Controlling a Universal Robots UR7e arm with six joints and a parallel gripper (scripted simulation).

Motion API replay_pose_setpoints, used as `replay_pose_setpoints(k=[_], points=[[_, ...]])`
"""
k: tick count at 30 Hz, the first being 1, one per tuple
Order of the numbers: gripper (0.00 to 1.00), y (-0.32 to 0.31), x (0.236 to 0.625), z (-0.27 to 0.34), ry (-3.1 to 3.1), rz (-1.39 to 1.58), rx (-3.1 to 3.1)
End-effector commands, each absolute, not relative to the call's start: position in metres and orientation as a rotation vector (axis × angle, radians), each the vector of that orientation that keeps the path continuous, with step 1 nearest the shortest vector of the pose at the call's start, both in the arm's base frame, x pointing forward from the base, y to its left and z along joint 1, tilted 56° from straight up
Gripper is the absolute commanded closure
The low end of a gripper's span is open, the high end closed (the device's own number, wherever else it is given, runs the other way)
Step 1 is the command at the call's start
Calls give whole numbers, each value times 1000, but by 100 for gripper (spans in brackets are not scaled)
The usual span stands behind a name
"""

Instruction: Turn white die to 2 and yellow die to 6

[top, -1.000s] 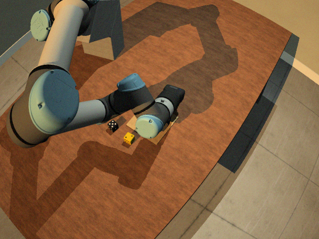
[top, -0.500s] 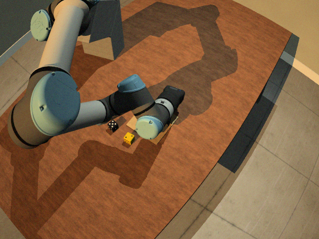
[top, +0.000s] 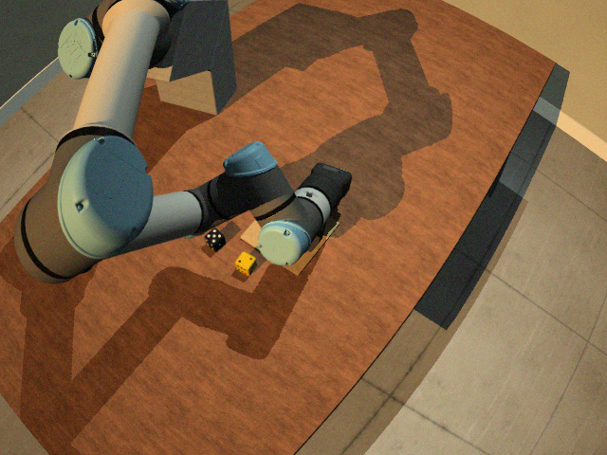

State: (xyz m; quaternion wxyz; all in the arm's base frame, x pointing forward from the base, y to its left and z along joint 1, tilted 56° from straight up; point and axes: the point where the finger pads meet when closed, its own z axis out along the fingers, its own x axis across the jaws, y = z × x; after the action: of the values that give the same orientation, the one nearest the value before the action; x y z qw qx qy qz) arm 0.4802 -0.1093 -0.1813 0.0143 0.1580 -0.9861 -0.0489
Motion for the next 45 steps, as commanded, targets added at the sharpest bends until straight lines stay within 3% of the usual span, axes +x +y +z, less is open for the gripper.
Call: replay_pose_setpoints(k=[1,17,18,20,24,29,30,45], points=[[43,-109,480,-181,-3070,-152,493],[43,-109,480,-181,-3070,-152,493],[37,-109,480,-181,-3070,-152,493],[37,-109,480,-181,-3070,-152,493],[25,-109,480,-181,-3070,-152,493],[19,-109,480,-181,-3070,-152,493],[13,-109,480,-181,-3070,-152,493],[13,-109,480,-181,-3070,-152,493]])
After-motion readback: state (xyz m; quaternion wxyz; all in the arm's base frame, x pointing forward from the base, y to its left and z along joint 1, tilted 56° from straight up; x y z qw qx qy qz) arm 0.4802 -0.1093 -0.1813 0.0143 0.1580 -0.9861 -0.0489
